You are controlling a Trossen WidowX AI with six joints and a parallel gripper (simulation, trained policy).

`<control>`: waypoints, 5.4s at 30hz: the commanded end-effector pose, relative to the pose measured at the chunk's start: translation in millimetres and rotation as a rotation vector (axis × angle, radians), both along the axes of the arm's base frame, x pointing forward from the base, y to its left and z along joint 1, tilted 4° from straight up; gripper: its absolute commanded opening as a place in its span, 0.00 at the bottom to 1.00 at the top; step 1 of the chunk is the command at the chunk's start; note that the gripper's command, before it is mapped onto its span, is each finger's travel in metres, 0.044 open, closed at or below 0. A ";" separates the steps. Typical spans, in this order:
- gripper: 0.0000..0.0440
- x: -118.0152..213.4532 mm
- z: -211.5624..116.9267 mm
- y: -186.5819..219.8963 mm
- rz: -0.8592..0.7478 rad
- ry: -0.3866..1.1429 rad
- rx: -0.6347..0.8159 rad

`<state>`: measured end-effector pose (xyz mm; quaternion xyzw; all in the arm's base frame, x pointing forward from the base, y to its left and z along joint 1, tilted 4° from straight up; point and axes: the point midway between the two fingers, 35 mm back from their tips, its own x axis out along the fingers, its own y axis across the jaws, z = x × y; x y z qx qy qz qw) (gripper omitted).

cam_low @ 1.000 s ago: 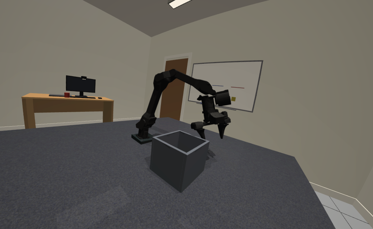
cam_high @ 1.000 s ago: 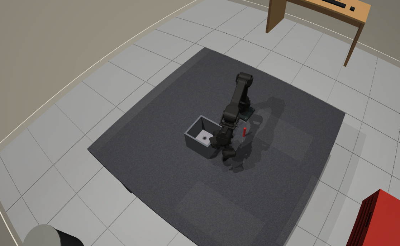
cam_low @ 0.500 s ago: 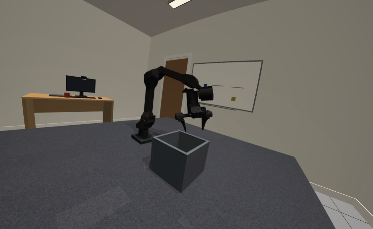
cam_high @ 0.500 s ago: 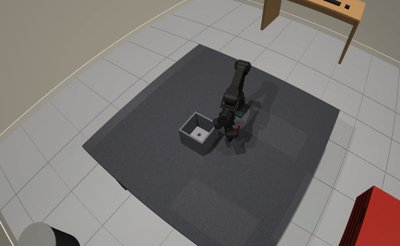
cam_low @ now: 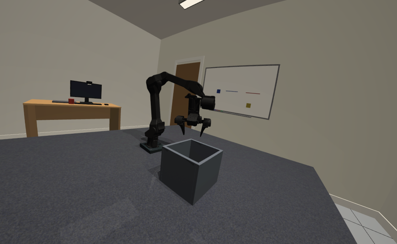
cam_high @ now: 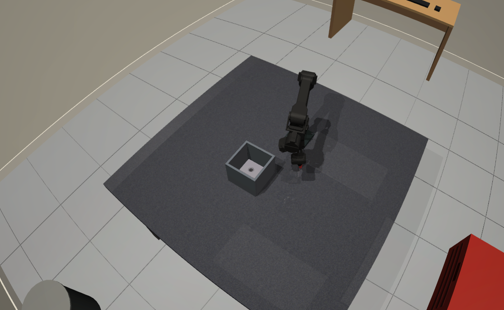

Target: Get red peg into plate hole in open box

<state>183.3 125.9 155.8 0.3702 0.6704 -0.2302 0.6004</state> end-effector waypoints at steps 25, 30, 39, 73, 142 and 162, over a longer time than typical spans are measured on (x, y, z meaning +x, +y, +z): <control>1.00 -38.8 -63.7 0.7 -0.212 0.208 -0.034; 0.97 -39.5 -75.4 1.5 -0.235 0.216 -0.038; 0.53 -33.1 -87.1 4.7 -0.248 0.208 -0.035; 0.00 15.3 25.4 11.8 -0.167 -0.122 0.220; 0.00 139.3 -15.0 -140.7 -0.354 -0.090 0.063; 0.33 153.4 -54.5 -137.0 -0.254 -0.060 0.072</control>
